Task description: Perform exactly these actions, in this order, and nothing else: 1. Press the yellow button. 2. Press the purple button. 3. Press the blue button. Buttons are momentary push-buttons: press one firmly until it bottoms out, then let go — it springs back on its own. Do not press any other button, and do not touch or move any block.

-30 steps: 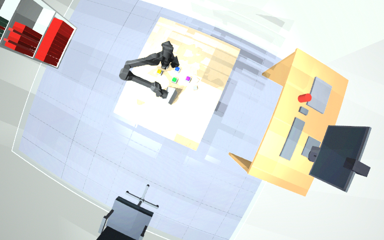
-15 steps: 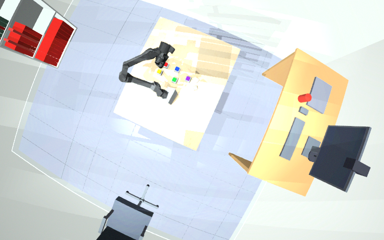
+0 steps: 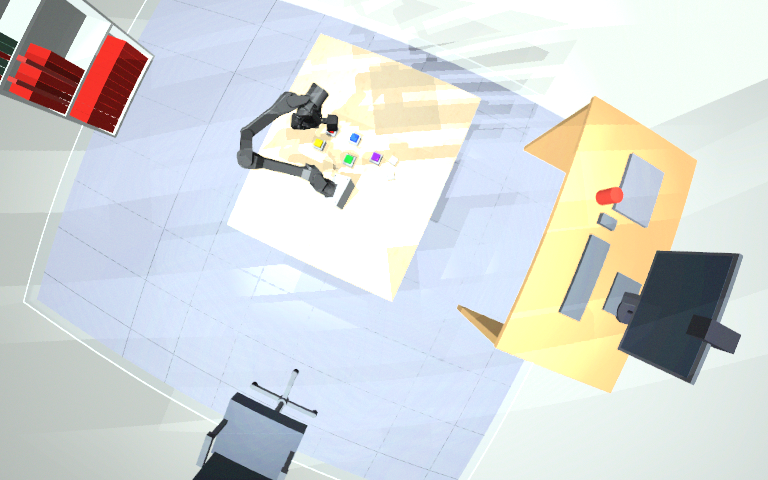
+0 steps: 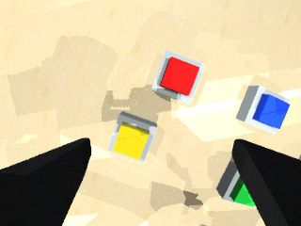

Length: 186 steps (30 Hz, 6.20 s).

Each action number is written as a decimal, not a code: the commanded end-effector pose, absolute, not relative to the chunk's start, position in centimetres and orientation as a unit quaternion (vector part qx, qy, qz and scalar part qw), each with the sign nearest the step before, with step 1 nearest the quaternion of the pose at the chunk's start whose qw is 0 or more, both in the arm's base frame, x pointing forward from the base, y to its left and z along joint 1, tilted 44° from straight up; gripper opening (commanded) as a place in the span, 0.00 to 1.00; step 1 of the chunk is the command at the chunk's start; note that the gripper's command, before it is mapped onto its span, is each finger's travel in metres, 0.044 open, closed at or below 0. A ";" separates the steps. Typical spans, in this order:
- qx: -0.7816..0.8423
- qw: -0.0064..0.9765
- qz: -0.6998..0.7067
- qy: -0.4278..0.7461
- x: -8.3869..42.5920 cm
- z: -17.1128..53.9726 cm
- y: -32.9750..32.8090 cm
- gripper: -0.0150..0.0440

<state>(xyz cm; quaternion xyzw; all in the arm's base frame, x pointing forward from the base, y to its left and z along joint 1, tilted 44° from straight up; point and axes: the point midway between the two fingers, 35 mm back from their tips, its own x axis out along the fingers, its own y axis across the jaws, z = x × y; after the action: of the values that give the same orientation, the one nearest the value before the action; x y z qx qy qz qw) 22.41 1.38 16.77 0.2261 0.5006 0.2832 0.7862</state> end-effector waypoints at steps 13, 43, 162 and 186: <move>0.323 0.698 0.200 0.607 20.0 16.3 5.0 0.80; 0.325 0.698 0.203 0.605 21.0 12.2 9.0 0.29; 0.321 0.700 0.199 0.606 22.6 -8.1 -10.5 0.29; 0.320 0.700 0.198 0.607 21.1 -2.1 -16.2 0.29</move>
<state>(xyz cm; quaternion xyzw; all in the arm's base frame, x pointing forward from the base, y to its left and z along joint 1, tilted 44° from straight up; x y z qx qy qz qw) 21.52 -13.56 -4.56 0.3264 0.6109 0.2050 0.6915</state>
